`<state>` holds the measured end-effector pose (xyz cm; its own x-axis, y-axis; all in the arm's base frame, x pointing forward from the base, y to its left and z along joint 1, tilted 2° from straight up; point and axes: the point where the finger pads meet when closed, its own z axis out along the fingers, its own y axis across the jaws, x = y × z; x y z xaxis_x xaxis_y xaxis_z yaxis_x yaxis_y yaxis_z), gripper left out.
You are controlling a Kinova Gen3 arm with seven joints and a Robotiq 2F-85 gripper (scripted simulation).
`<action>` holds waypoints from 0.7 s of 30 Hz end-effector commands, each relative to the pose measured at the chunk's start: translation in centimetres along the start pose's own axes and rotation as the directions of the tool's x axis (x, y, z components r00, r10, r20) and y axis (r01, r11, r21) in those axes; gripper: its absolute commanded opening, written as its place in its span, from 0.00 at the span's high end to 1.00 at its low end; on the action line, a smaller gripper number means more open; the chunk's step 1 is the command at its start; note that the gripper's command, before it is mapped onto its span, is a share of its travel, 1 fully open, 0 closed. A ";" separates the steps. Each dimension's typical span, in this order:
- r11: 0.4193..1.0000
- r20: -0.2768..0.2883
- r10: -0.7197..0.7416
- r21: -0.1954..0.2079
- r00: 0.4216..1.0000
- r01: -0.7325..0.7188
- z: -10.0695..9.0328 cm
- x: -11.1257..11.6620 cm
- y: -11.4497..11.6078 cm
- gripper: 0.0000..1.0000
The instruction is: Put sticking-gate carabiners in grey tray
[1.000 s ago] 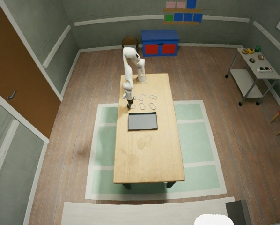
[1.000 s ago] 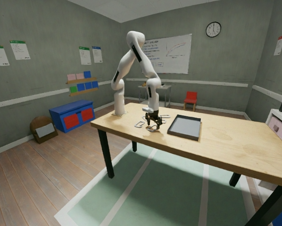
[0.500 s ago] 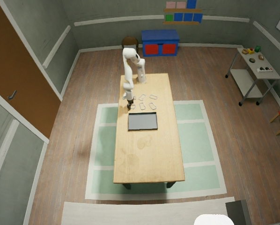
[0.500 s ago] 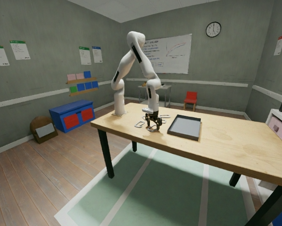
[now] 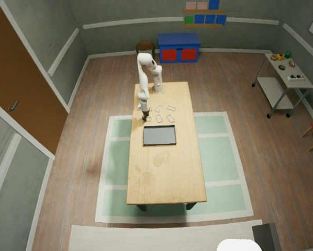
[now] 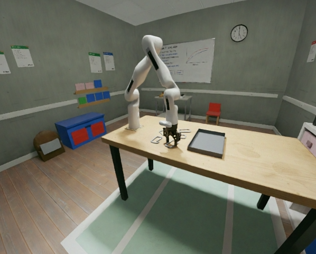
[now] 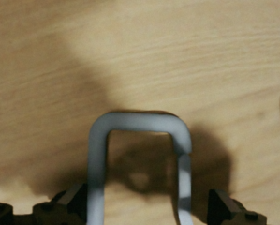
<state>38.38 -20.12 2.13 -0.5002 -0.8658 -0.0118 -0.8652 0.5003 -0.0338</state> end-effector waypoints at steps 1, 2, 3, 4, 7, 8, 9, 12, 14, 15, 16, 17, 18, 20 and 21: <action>1.000 0.000 0.000 0.001 1.000 0.000 0.3 0.0 -0.1 0.25; 1.000 0.000 0.000 0.001 1.000 0.000 0.3 0.0 -0.1 0.25; 1.000 0.000 0.000 0.001 1.000 0.000 0.3 0.0 -0.1 0.25; 1.000 0.000 0.000 0.002 1.000 0.000 0.0 0.0 -0.1 0.25; 1.000 0.000 0.000 0.002 1.000 0.000 0.0 0.0 -0.1 0.25; 1.000 0.000 0.000 0.002 1.000 0.000 0.0 0.0 -0.1 0.25; 1.000 0.000 0.000 0.002 1.000 0.000 0.0 0.0 -0.1 0.25; 1.000 0.000 0.000 0.002 1.000 0.000 0.0 0.0 -0.1 0.25; 1.000 0.000 0.000 0.002 1.000 0.000 0.0 0.0 -0.1 0.25; 1.000 0.000 0.000 0.002 1.000 0.000 0.0 0.0 -0.1 0.25; 1.000 0.000 0.000 0.002 1.000 0.000 0.0 0.0 -0.1 0.25; 1.000 0.000 0.000 0.002 1.000 0.000 0.0 0.0 -0.1 0.25; 1.000 0.000 0.000 0.002 1.000 0.000 0.0 0.0 -0.1 0.25; 1.000 0.000 0.000 0.002 1.000 0.000 0.0 0.0 -0.1 0.25; 1.000 0.000 0.000 0.002 1.000 0.000 -0.1 0.0 -0.1 0.25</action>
<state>38.40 -20.13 2.15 -0.5002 -0.8658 -0.0119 -0.8652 0.5003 -0.0344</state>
